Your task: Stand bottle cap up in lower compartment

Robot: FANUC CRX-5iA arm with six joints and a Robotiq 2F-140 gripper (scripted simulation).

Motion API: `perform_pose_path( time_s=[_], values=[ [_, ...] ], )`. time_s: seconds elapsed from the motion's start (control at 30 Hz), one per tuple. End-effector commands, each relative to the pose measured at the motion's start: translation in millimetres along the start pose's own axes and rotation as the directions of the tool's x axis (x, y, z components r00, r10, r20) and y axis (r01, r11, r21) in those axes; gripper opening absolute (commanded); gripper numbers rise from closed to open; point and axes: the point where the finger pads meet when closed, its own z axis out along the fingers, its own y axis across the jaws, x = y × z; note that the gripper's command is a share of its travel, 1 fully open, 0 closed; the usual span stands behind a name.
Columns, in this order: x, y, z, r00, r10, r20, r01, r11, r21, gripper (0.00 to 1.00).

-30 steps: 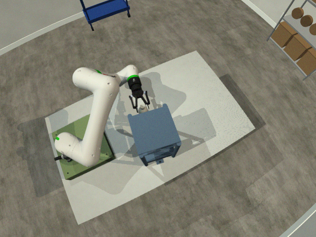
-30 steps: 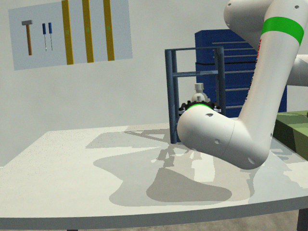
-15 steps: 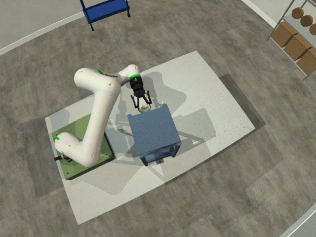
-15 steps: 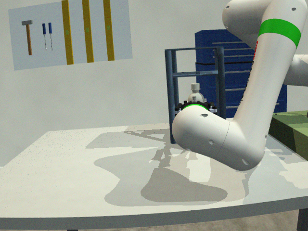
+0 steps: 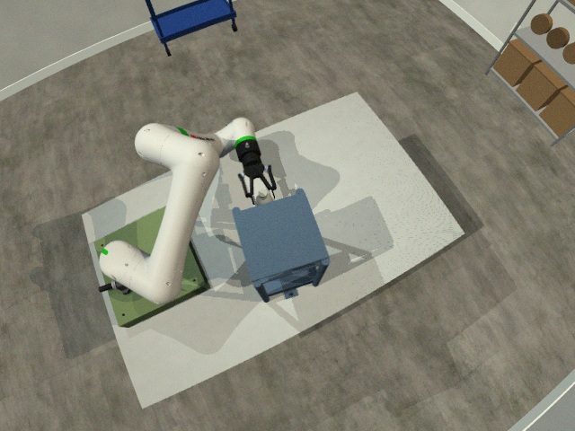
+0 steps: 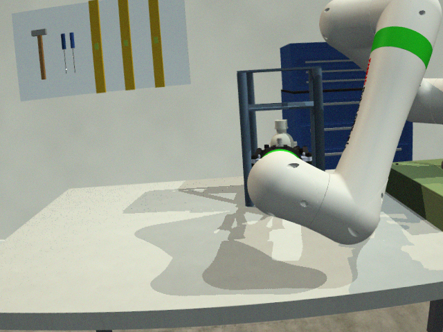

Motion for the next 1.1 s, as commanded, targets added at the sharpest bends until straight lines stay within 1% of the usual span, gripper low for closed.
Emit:
perform_pose_path(
  time_s=[0.0, 0.23, 0.53, 0.6, 1.07],
  values=[
    [0, 0, 2, 1.0, 0.0, 0.0, 0.0, 1.0, 0.0, 0.0],
    [0, 0, 8, 1.0, 0.0, 0.0, 0.0, 1.0, 0.0, 0.0],
    [0, 0, 24, 1.0, 0.0, 0.0, 0.0, 1.0, 0.0, 0.0],
    [0, 0, 24, 1.0, 0.0, 0.0, 0.0, 1.0, 0.0, 0.0],
    [0, 0, 62, 1.0, 0.0, 0.0, 0.0, 1.0, 0.0, 0.0]
  ],
)
